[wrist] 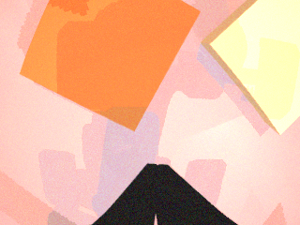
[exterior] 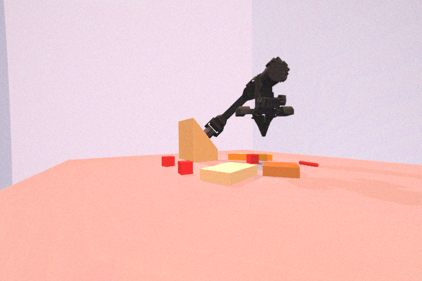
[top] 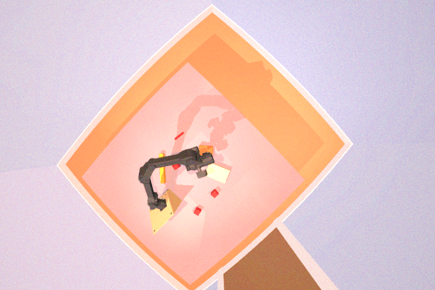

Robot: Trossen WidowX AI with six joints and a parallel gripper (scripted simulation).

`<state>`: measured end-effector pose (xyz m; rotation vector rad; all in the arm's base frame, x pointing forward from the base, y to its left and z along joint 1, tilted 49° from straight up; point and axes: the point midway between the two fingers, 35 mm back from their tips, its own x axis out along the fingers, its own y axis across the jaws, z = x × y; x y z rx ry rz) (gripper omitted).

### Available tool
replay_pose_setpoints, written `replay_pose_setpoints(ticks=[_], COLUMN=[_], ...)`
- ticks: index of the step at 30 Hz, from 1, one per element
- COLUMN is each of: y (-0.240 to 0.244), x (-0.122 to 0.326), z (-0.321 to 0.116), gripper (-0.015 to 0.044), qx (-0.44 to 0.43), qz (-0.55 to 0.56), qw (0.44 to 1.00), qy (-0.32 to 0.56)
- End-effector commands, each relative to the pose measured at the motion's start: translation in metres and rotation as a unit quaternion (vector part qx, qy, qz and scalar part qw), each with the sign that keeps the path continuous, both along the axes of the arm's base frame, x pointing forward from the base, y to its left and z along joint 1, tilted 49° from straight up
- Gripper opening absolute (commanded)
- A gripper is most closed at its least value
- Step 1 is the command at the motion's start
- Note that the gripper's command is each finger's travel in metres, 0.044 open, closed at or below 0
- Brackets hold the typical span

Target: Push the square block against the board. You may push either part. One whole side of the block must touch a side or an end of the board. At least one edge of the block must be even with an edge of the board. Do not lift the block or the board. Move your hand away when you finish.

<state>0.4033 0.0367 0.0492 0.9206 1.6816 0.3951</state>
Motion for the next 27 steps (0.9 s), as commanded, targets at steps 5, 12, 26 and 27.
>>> replay_pose_setpoints(ticks=[5,12,26,27], y=[-0.029,-0.051,-0.084,-0.086], x=[-0.006,-0.015,-0.041,-0.044], z=[-0.043,-0.080,-0.146,-0.150], gripper=[0.0000,0.0000,0.0000,0.0000], qx=[0.005,0.012,0.030,0.031], qz=[0.076,0.150,0.301,0.311], qw=[0.994,0.975,0.894,0.886], qy=[-0.085,-0.167,-0.332,-0.343])
